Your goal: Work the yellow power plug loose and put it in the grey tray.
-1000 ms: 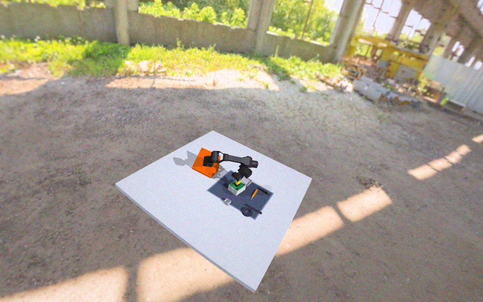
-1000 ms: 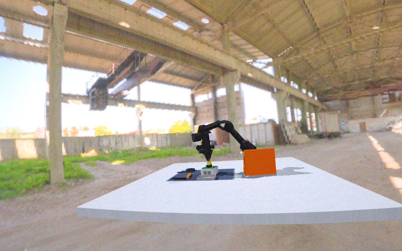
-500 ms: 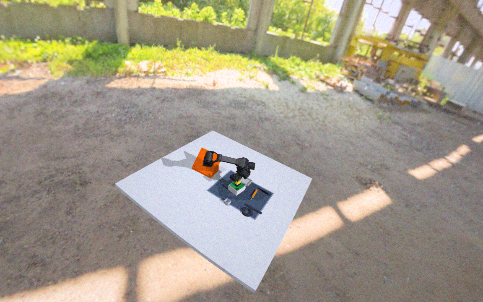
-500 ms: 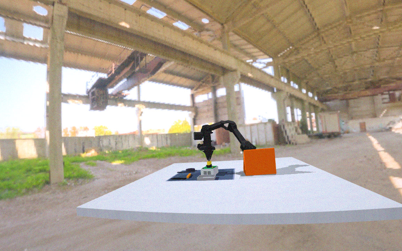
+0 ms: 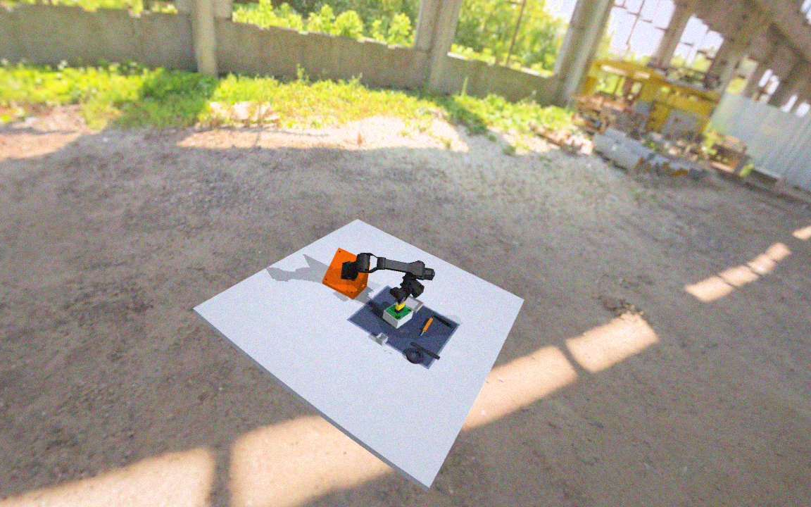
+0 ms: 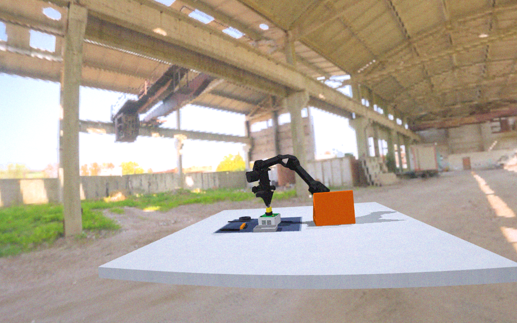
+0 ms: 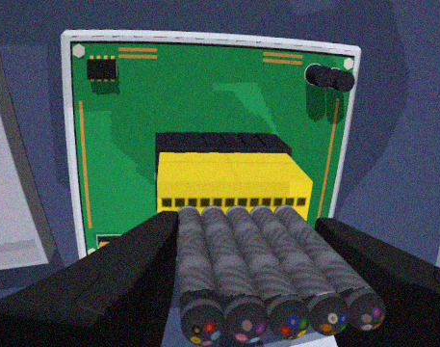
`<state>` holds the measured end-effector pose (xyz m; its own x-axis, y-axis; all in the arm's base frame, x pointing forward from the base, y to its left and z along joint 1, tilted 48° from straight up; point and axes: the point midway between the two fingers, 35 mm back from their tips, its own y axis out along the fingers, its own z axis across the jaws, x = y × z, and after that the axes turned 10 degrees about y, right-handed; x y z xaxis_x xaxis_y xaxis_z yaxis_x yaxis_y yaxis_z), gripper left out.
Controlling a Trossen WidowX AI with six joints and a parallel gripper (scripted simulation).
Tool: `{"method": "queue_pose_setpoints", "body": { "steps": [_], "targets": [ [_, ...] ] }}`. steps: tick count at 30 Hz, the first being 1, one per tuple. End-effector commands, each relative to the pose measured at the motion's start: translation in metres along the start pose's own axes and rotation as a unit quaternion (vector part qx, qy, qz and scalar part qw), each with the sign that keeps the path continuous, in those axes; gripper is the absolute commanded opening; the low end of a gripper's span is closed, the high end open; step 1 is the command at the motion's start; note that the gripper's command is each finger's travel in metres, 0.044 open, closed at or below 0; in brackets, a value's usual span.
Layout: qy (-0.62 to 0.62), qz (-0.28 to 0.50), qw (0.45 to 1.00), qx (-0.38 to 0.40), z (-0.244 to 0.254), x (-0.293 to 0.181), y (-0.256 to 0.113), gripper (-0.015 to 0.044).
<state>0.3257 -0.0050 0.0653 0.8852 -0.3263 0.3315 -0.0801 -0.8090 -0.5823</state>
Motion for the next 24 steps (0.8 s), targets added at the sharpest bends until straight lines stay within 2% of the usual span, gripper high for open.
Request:
{"method": "queue_pose_setpoints", "body": {
  "steps": [1,6,10,24],
  "targets": [
    [-0.009,-0.007,0.999,0.043,-0.002,0.0,-0.014,0.0],
    [-0.01,0.006,0.994,0.112,-0.014,0.002,-0.014,0.0],
    [-0.01,0.01,0.991,0.134,-0.018,0.003,-0.014,0.0],
    [-0.008,-0.015,1.0,-0.001,0.004,-0.002,-0.019,0.0]
  ]
}}
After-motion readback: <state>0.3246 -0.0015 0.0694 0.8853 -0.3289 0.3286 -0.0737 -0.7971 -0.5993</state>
